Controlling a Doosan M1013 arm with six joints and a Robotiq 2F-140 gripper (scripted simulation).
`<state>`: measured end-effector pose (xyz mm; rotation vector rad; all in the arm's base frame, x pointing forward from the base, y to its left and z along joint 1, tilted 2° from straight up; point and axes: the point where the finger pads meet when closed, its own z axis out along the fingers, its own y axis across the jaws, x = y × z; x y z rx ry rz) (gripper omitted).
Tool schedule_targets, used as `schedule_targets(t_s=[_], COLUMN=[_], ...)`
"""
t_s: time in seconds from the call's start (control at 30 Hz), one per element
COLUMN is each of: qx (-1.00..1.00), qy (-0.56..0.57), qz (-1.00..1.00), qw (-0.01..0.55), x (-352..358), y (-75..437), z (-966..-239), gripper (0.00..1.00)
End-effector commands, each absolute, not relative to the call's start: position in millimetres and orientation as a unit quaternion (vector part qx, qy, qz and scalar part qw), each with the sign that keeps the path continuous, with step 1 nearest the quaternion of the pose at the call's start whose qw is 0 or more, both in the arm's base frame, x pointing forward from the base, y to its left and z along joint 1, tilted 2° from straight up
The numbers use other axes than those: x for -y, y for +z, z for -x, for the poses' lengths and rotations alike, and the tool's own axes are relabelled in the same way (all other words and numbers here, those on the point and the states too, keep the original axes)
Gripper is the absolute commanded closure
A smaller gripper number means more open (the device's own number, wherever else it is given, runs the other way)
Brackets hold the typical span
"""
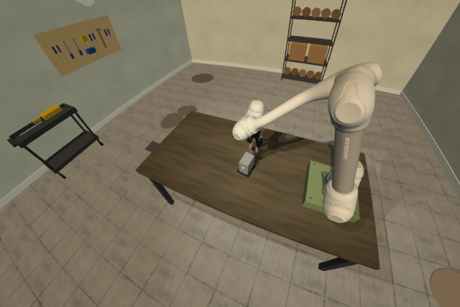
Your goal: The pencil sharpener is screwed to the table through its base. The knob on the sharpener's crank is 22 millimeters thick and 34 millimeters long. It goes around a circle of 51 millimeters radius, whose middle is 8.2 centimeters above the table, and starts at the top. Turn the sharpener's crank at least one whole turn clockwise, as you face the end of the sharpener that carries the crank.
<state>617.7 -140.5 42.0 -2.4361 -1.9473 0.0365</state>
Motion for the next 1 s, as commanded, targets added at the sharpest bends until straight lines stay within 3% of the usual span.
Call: schedule_targets(t_s=[0.0,0.23,0.27,0.97], qx=[0.624,0.624,0.624,0.624], qy=[0.012,0.012,0.012,0.012], qz=[0.781,0.781,0.781,0.781], qw=[0.011,0.011,0.011,0.011], x=[140.5,140.5,140.5,140.5], y=[42.1,42.1,42.1,42.1], z=[-617.7,-617.7,-617.7,-617.7], gripper=[0.68,0.68,1.00,1.00])
